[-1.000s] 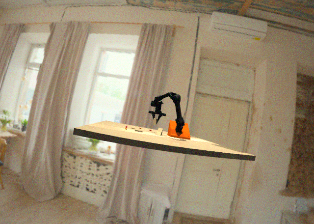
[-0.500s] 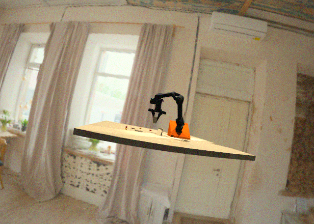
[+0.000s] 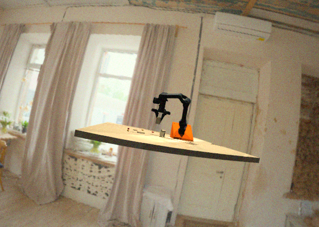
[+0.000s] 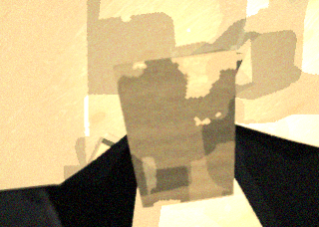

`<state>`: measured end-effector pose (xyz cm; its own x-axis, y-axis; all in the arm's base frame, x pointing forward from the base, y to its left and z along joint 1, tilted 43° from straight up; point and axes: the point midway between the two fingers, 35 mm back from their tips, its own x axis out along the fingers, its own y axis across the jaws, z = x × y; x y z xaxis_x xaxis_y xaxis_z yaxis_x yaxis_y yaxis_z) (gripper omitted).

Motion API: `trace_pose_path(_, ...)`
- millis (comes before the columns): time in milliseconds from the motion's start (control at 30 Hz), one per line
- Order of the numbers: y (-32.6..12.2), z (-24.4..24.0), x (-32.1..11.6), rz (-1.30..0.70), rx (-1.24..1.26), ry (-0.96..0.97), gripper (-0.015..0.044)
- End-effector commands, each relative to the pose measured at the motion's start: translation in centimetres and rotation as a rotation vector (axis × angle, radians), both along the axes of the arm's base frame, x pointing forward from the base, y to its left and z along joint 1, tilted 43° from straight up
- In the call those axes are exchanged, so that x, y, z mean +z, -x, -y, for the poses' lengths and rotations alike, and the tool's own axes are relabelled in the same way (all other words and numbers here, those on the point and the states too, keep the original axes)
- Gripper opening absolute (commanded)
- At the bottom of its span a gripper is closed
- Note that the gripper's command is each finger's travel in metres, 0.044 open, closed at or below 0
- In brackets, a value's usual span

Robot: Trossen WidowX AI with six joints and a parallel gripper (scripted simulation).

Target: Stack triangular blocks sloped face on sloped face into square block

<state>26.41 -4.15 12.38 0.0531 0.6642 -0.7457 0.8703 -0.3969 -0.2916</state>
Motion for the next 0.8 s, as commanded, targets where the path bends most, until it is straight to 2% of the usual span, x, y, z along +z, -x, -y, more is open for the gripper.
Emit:
trace_pose_path(0, 0.2, -1.2, 1.4, -0.003, -0.008, -0.011, 0.0000)
trace_pose_path(500, 1.9, -5.9, 6.4, -0.020, -0.020, -0.048, 0.0000)
trace_pose_path(767, 2.0, -6.7, 5.2, -0.012, -0.001, -0.043, 0.0000)
